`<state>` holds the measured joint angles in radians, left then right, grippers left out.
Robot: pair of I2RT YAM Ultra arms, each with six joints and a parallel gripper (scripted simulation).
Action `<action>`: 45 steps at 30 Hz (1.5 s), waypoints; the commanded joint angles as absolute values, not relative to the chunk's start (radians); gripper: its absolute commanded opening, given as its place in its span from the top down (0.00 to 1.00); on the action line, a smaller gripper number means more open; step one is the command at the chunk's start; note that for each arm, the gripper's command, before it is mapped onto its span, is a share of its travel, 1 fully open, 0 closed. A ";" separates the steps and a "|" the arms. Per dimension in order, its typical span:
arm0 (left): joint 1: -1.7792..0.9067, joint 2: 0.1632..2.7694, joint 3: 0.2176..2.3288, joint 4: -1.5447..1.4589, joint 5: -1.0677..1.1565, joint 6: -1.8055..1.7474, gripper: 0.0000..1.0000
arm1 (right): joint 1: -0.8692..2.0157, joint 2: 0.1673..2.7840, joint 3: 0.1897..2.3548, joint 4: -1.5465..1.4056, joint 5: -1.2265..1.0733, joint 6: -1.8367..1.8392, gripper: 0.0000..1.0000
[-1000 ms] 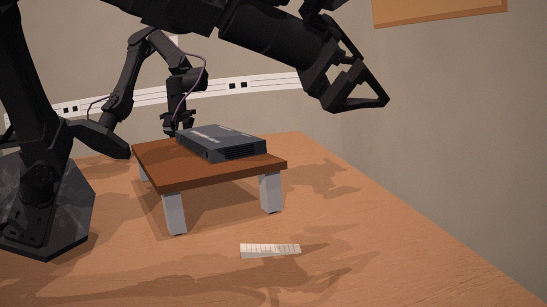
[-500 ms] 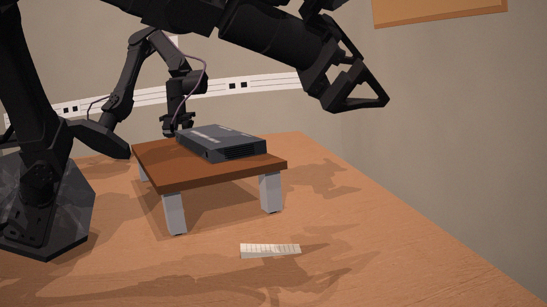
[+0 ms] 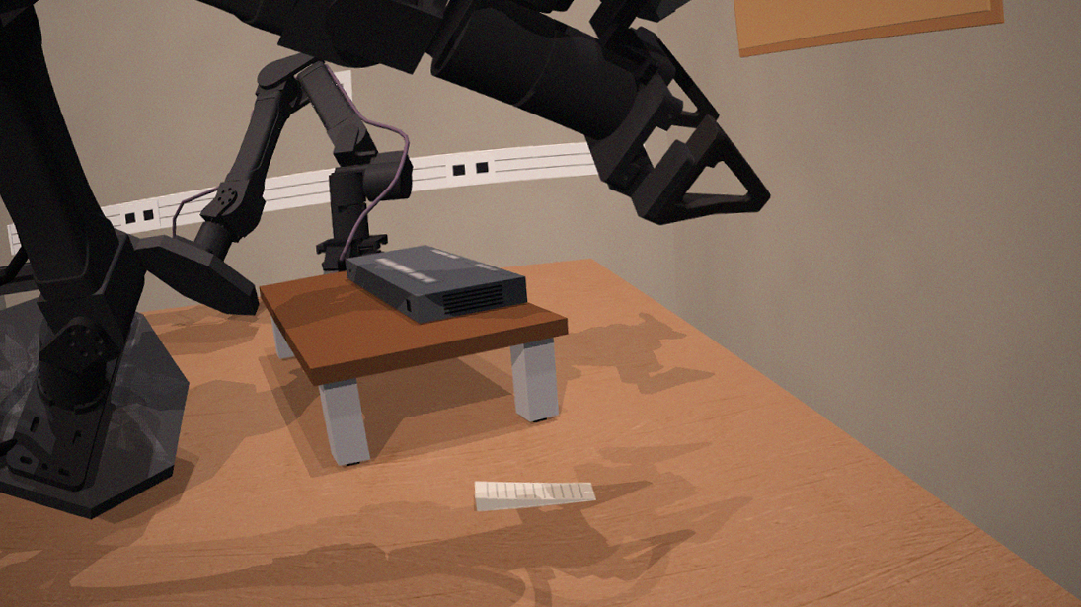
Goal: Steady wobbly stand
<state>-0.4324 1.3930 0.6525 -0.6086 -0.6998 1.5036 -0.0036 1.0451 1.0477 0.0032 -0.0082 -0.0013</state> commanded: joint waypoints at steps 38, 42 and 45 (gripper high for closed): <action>-0.394 1.408 0.650 -0.476 -0.659 1.586 1.00 | 0.018 1.008 1.076 0.032 -0.029 0.001 0.00; -0.404 1.404 0.647 -0.507 -0.664 1.569 1.00 | 0.018 1.008 1.076 0.032 -0.029 0.001 0.00; -0.415 1.396 0.658 -0.528 -0.688 1.557 1.00 | 0.018 1.008 1.076 0.032 -0.029 0.001 0.00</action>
<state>-0.3840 1.4265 0.6193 -0.4808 -0.6792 1.5814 -0.0036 1.0451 1.0477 0.0032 -0.0082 -0.0013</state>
